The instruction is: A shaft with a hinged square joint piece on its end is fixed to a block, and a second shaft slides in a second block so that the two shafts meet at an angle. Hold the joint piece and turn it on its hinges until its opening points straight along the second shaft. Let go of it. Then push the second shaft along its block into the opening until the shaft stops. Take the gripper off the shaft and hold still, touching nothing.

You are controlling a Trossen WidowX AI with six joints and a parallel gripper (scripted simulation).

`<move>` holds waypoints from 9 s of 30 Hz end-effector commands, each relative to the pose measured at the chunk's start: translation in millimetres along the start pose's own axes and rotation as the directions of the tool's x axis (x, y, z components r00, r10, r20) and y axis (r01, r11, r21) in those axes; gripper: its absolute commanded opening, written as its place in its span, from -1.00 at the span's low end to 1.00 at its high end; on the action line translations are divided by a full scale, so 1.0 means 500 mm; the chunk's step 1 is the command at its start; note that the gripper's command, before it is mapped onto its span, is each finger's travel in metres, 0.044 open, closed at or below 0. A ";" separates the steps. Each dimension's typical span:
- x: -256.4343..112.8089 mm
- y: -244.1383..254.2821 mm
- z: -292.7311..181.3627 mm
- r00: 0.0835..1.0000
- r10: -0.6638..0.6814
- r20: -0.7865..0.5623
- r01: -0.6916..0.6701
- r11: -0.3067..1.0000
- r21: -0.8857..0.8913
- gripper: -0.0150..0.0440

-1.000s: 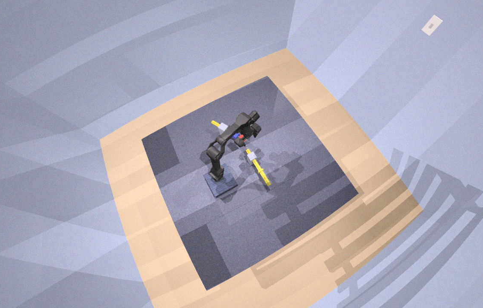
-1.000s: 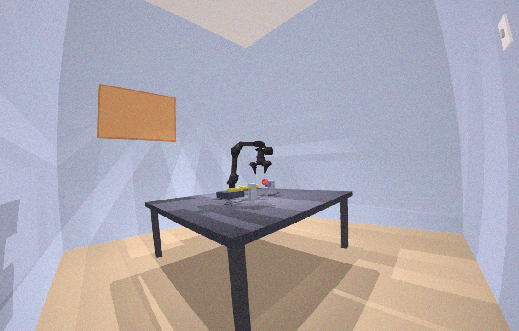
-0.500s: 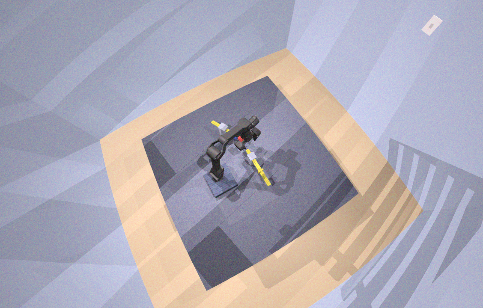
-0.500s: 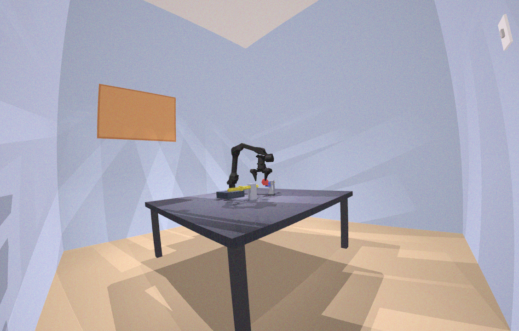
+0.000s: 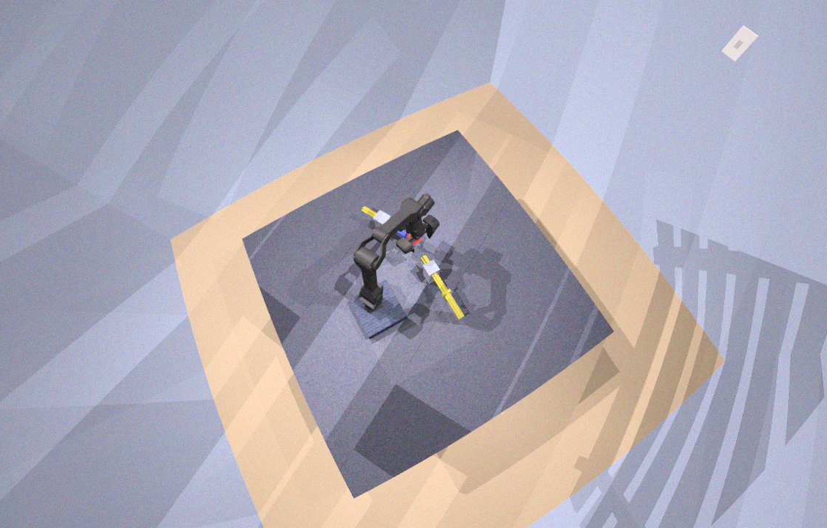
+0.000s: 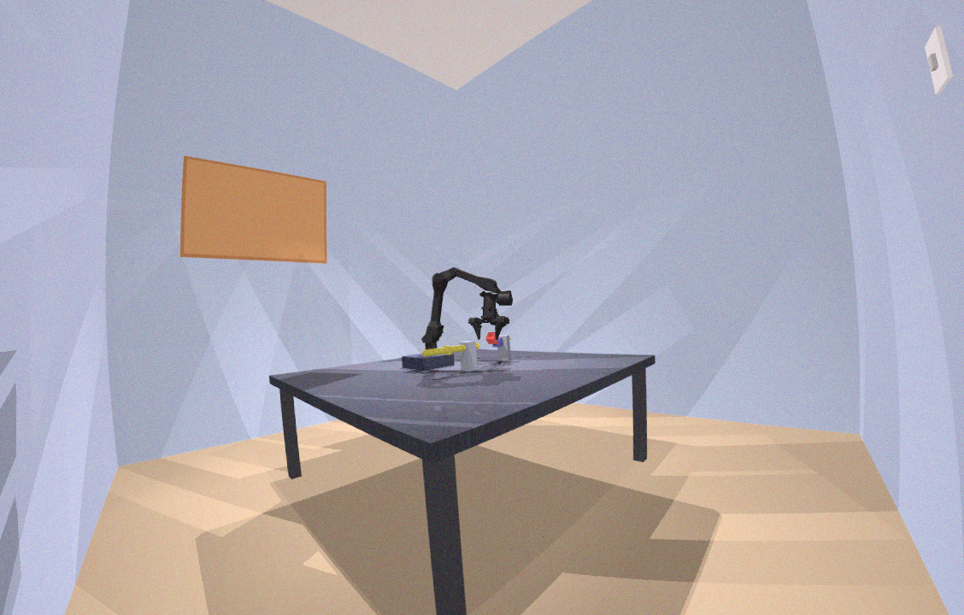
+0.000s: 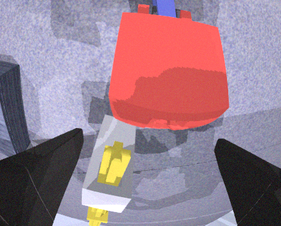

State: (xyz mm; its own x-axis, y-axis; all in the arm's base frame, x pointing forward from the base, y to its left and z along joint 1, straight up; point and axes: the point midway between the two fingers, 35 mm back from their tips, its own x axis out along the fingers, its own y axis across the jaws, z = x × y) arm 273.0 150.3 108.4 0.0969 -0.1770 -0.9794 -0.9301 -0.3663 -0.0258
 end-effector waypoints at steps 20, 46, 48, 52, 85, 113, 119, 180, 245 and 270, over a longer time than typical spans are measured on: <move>0.027 0.002 0.064 1.000 0.000 0.000 0.000 1.000 0.003 1.00; 0.045 0.002 0.064 1.000 0.000 0.000 0.000 1.000 0.003 0.12; 0.045 0.002 0.064 1.000 0.000 0.000 0.000 1.000 0.003 0.12; 0.045 0.002 0.064 1.000 0.000 0.000 0.000 1.000 0.003 0.12; 0.045 0.002 0.064 1.000 0.000 0.000 0.000 1.000 0.003 0.12; 0.045 0.002 0.064 1.000 0.000 0.000 0.000 1.000 0.003 0.12; 0.045 0.002 0.064 1.000 0.000 0.000 0.000 1.000 0.003 0.12; 0.083 0.012 0.050 0.903 -0.030 0.429 -0.024 0.992 0.120 -0.49; 0.084 0.012 0.051 0.897 -0.033 0.441 -0.023 0.992 0.121 1.00; 0.028 0.012 0.048 1.000 0.023 0.001 -0.023 0.993 0.120 1.00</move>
State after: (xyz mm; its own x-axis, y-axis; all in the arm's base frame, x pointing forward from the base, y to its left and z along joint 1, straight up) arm 259.6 168.0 89.1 0.0722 -0.1767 -0.9816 -0.9672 -0.2528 -0.0256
